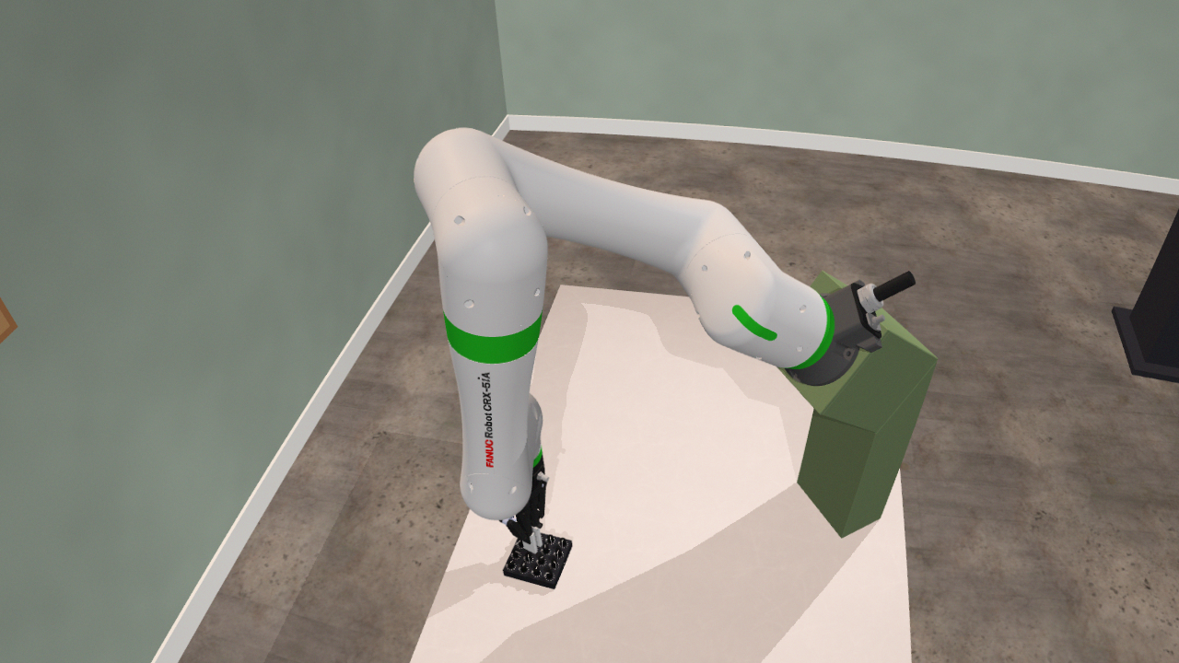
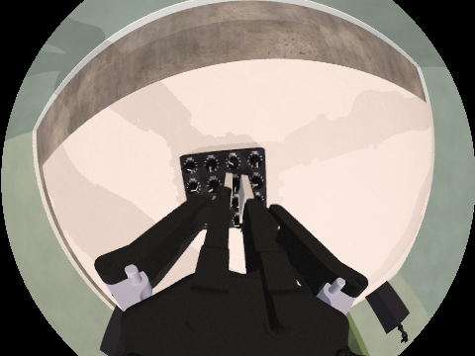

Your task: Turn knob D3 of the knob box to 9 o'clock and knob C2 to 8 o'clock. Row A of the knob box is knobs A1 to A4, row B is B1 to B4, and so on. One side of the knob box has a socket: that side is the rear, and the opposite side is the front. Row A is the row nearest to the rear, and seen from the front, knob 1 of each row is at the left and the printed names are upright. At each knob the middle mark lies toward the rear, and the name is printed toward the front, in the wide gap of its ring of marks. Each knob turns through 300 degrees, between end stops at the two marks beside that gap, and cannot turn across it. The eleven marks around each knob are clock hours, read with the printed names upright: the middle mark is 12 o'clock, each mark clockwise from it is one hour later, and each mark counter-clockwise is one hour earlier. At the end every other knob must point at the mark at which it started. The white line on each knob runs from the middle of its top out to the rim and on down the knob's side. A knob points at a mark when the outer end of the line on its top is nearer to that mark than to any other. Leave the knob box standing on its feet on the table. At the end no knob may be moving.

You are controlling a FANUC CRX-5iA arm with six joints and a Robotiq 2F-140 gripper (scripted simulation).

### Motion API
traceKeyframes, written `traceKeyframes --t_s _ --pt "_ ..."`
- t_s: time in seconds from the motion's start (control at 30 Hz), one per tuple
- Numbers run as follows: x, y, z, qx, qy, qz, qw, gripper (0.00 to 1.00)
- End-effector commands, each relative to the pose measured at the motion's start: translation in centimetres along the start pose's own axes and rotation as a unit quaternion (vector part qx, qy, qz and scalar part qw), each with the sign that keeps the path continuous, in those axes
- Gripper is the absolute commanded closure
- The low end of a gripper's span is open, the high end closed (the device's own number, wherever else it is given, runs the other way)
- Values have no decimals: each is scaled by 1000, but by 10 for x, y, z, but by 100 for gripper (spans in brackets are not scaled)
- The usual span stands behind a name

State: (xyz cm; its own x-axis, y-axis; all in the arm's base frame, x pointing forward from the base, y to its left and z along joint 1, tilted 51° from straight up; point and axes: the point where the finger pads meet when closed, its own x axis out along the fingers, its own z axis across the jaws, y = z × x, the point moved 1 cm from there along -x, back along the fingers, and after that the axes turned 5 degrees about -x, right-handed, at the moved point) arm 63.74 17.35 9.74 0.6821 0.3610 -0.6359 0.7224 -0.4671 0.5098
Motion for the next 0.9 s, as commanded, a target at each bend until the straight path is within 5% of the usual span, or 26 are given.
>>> traceKeyframes --t_s 0.0,0.87 --pt "0 0 0 -31 10 -4 999 95" --pt "0 0 0 -133 11 -3 991 95"
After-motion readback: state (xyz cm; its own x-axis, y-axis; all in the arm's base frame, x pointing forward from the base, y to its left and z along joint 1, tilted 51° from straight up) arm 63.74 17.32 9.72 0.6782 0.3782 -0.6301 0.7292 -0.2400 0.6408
